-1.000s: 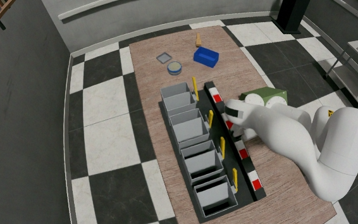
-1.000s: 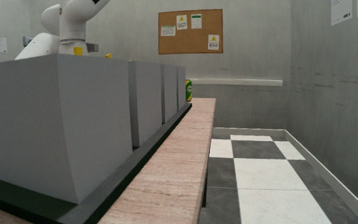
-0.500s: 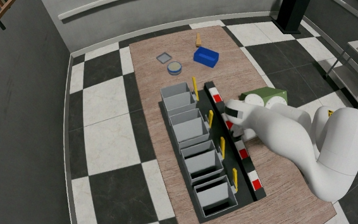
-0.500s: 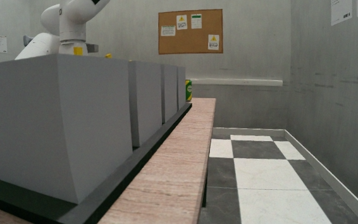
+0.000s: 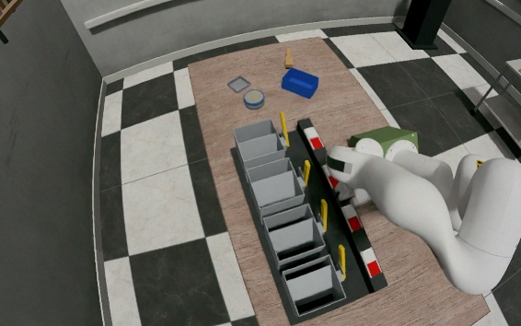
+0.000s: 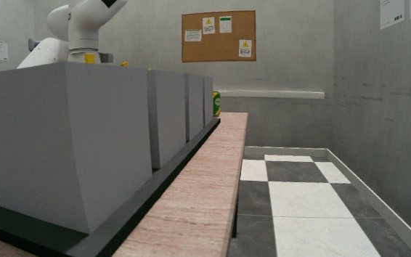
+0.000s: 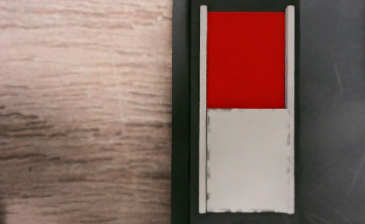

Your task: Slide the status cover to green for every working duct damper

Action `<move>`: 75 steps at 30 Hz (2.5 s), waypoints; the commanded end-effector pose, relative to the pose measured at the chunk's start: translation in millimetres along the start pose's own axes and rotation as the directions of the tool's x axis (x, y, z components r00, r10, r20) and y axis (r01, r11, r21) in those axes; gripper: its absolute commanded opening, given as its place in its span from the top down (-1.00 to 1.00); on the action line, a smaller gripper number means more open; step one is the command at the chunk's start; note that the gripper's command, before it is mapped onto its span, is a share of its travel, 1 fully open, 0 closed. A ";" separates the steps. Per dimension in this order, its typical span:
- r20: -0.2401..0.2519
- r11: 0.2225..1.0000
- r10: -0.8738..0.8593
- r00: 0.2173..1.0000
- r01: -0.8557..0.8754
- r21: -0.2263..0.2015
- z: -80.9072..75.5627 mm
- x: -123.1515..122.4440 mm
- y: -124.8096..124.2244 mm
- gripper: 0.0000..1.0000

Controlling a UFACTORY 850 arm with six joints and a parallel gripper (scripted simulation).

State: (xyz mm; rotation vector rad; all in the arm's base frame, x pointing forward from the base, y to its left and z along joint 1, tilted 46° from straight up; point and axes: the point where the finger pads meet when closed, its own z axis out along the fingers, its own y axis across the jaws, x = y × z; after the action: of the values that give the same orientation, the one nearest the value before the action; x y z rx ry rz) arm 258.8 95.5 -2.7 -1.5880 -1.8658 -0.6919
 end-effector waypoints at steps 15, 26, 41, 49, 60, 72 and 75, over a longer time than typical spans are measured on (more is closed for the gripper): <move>0.001 1.000 0.000 1.000 0.000 -0.001 1.5 -0.3 0.6 1.00; 0.001 1.000 0.000 1.000 0.000 -0.001 1.5 0.0 0.6 1.00; 0.001 1.000 0.000 1.000 0.000 -0.001 1.5 1.7 0.6 1.00; 0.001 1.000 0.000 1.000 0.000 -0.001 1.5 3.1 0.6 1.00; 0.001 1.000 0.000 1.000 0.000 -0.001 1.5 6.7 0.6 1.00; 0.001 1.000 0.000 1.000 0.000 -0.001 1.5 11.2 0.6 1.00; 0.001 1.000 0.000 1.000 0.000 -0.001 1.5 12.8 0.6 1.00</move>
State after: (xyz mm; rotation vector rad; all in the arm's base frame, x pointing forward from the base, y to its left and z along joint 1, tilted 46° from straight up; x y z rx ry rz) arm 257.4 104.0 3.7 -1.5881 -1.8660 -0.6919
